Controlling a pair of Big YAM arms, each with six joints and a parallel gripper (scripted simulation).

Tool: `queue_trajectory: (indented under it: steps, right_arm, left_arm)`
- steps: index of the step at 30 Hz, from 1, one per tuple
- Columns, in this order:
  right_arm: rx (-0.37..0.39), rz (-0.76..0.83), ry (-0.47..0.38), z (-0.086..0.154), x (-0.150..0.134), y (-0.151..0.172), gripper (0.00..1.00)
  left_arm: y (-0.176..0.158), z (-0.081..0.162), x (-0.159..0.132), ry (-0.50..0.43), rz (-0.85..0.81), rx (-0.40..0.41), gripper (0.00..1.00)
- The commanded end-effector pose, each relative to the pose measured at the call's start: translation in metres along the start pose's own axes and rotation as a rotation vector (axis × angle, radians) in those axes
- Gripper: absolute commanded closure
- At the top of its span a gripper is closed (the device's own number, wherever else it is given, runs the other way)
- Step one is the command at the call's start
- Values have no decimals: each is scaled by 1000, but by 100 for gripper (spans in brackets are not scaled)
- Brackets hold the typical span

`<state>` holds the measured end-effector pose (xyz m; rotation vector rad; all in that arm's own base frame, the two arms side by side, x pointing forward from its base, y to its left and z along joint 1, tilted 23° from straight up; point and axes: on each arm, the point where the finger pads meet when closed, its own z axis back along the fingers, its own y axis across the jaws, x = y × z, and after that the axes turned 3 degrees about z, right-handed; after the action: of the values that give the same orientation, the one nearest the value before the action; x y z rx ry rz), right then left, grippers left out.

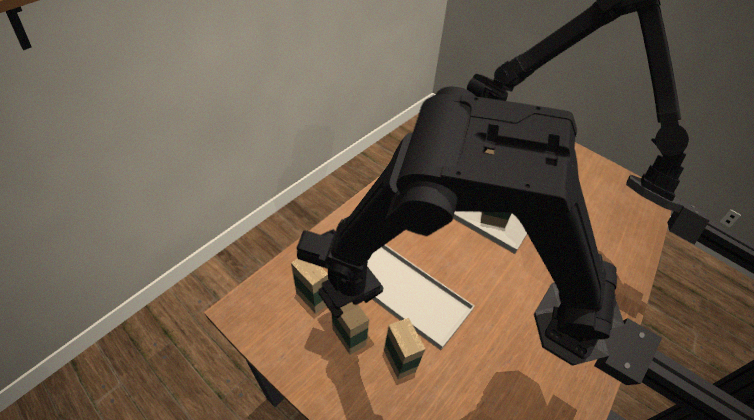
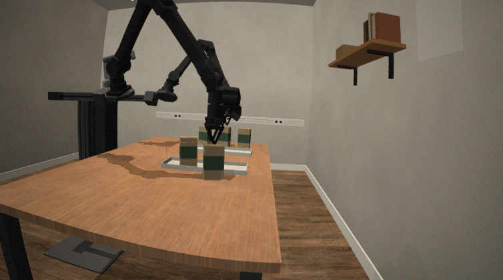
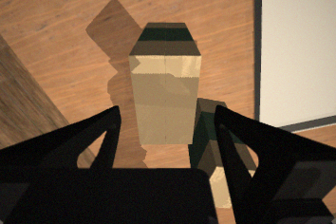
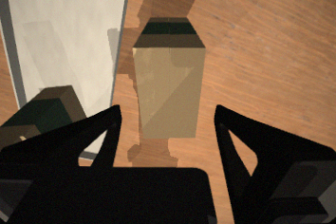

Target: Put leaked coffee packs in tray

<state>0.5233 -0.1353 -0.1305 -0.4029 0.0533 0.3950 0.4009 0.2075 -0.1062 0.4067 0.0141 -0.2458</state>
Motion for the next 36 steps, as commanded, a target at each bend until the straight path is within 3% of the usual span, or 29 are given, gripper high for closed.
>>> queue_trajectory:
  steps: [1,34,36]
  right_arm:
    - [-14,-1,-28,-4,14,-13,24]
    - [-13,2,-24,-43,16,-13,24]
    - [-12,-4,-22,-47,14,-15,24]
  left_arm:
    - [12,-9,6,-10,10,7,24]
    - [12,-49,4,-7,8,5,24]
    - [7,-40,5,-8,4,5,24]
